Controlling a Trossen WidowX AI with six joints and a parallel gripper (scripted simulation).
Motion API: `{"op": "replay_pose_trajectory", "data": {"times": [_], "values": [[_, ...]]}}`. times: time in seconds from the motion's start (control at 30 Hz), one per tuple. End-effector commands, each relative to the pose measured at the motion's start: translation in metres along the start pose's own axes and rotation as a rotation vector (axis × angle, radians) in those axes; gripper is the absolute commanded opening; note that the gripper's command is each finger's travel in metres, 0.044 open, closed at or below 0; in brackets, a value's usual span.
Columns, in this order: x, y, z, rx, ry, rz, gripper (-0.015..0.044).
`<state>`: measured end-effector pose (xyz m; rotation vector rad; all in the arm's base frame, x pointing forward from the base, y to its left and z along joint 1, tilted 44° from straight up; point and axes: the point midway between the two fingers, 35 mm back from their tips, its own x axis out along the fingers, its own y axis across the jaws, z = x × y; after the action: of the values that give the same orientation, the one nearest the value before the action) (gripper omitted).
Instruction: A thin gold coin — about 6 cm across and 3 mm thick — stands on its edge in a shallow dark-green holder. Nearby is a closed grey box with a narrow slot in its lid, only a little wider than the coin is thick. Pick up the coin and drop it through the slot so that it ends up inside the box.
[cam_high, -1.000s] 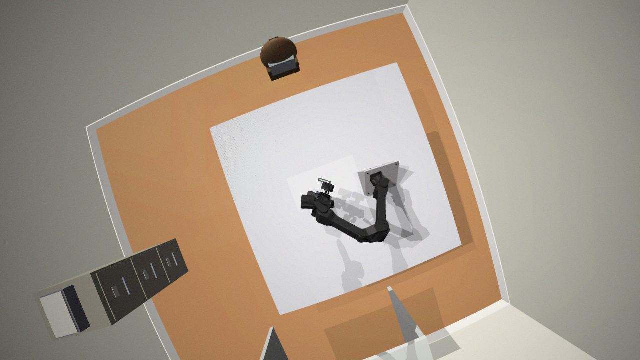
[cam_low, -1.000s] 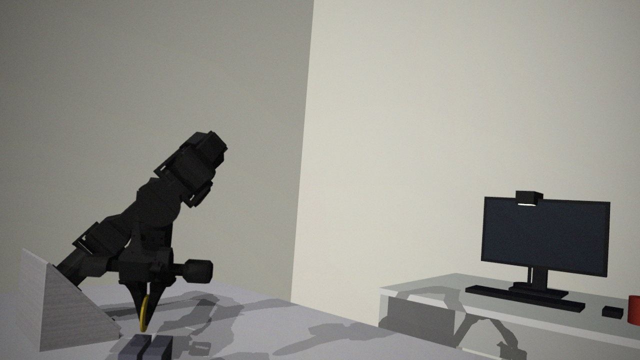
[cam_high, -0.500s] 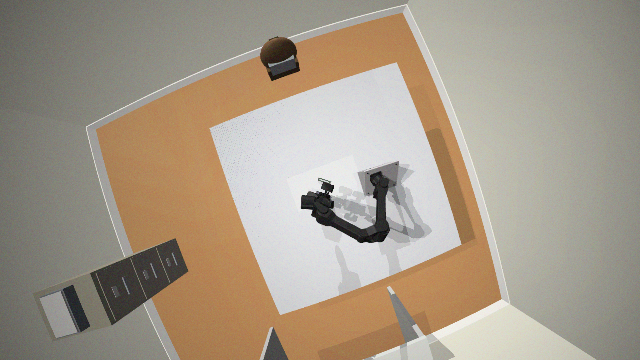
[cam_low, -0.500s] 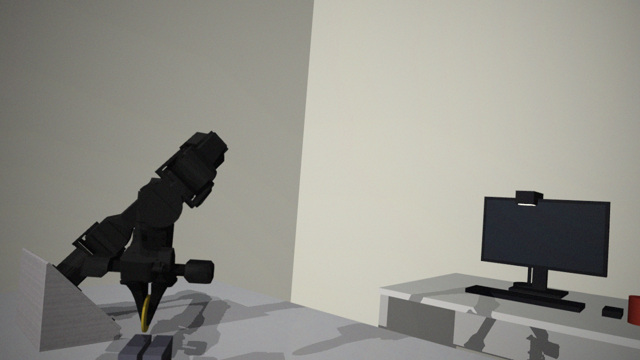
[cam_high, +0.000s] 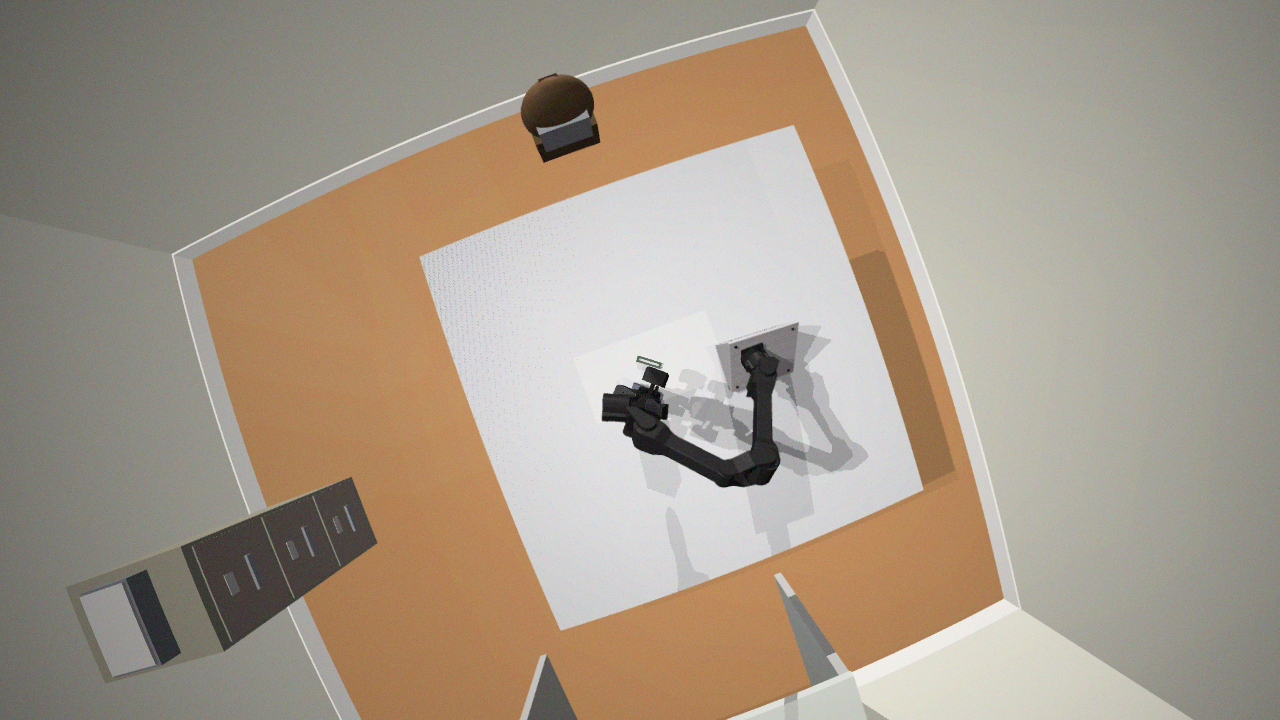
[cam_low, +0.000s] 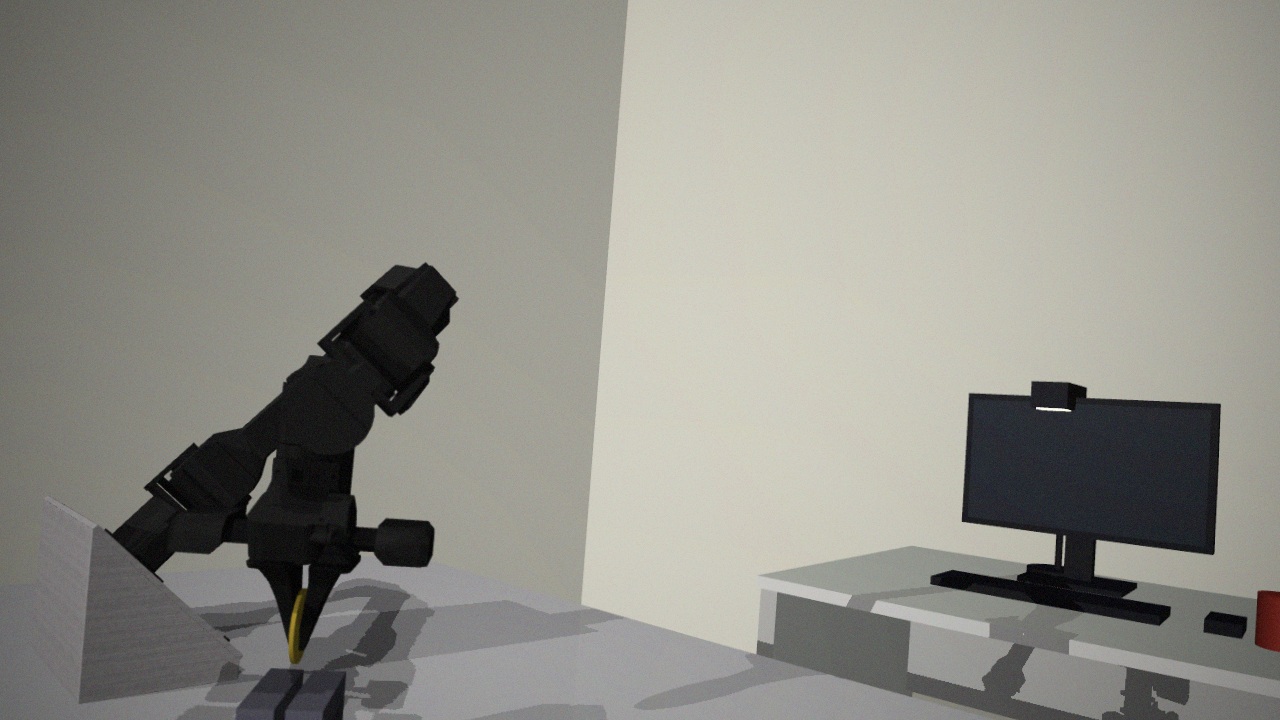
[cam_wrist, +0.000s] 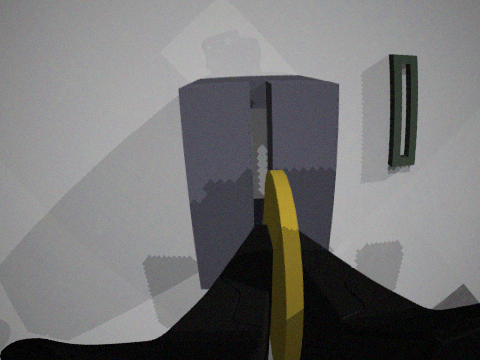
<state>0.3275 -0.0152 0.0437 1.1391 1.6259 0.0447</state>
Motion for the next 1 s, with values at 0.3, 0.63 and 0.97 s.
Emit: {"op": "replay_pose_trajectory", "data": {"times": [0.3,0.63,0.97], "values": [[0.005,-0.001,-0.002,0.005,0.001,0.0,0.0],[0.009,-0.001,-0.002,0.008,0.002,0.0,0.0],[0.014,0.0,-0.001,0.004,0.002,0.0,0.0]]}}
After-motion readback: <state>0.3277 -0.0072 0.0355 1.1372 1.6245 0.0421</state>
